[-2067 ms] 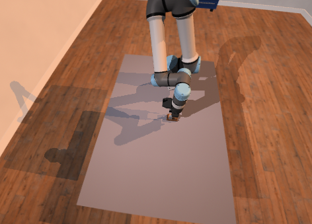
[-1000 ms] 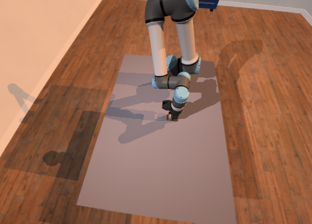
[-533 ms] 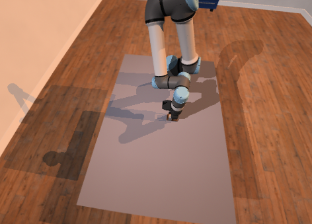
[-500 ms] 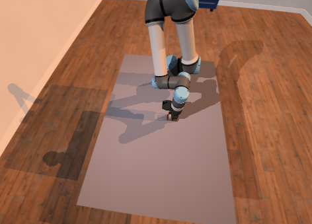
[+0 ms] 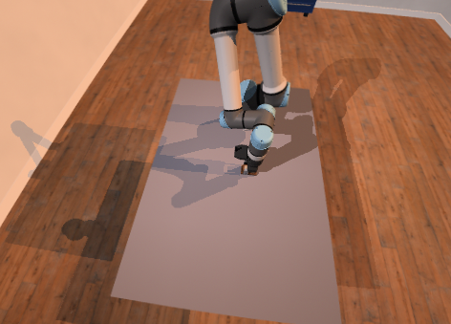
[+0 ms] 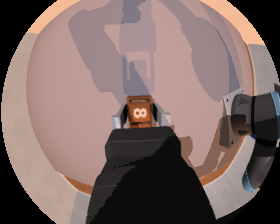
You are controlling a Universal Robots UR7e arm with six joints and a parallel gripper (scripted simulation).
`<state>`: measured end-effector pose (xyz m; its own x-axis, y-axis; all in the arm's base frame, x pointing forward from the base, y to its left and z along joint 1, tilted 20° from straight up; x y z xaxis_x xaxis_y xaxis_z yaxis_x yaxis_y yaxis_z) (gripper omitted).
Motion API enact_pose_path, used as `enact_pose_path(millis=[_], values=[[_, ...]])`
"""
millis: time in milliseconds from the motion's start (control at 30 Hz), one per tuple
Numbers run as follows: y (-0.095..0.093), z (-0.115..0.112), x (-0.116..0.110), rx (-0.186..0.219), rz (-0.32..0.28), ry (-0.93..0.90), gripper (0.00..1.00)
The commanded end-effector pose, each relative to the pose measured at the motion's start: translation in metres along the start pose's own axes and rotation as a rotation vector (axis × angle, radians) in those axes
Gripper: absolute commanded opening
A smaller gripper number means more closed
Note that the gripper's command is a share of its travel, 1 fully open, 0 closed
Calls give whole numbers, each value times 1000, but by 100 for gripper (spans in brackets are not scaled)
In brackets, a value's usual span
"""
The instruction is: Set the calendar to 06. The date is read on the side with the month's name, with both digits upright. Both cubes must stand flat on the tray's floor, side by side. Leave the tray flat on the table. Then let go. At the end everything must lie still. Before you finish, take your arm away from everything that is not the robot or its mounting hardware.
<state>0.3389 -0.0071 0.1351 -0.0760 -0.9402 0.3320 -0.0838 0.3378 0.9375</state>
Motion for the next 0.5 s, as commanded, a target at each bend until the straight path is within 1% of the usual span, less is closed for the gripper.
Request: enact_pose_path(millis=[0, 133, 167, 467], values=[[0, 0, 0, 1, 0, 0, 90], [0, 0, 0, 1, 0, 0, 90], [0, 0, 0, 1, 0, 0, 60], [0, 0, 0, 1, 0, 0, 60]])
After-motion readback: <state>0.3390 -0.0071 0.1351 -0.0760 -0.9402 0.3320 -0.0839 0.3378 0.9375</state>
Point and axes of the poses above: the point where the finger pads meet when closed, its own y axis back along the fingers, its own z axis across the jaws, x = y × z, the point moved 9 cm from there along y, back along the fingers, and after that the axes turned 1 degree about -y, right-handed, at the moved point
